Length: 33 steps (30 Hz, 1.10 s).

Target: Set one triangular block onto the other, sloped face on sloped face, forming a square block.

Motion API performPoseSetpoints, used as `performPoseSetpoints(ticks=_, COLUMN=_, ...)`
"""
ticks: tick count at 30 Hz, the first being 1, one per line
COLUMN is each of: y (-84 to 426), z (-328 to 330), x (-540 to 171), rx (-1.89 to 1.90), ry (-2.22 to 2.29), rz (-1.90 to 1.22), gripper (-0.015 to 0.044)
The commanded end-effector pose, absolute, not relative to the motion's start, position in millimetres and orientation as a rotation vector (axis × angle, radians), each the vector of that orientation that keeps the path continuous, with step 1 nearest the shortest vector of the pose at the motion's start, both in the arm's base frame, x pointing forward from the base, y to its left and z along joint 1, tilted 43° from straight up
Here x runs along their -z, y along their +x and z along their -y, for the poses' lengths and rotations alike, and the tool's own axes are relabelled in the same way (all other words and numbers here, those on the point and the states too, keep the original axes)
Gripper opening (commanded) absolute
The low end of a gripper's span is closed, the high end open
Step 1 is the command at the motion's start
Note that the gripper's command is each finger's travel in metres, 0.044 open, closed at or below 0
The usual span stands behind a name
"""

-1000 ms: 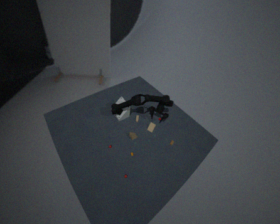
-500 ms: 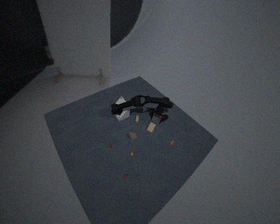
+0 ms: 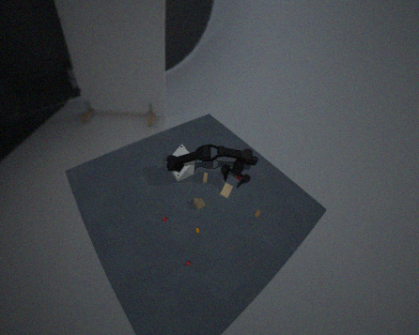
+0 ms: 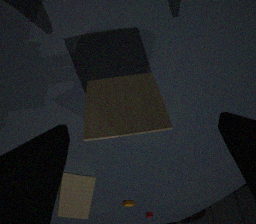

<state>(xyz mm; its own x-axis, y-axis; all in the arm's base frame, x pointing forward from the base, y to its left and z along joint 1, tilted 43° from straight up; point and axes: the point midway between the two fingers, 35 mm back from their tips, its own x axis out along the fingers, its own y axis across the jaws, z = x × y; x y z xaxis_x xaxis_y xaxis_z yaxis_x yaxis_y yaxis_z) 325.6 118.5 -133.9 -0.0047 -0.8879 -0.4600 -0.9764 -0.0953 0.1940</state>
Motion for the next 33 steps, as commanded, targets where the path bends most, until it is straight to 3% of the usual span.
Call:
performPoseSetpoints(ticks=1, y=325.7, z=-112.1, x=135.0, rx=-0.719, ry=-2.085, rz=-1.986, gripper=0.044)
performPoseSetpoints(ticks=33, y=316.3, z=-62.8, x=151.8, rx=-0.74, ry=-2.108, rz=-2.048, gripper=0.044)
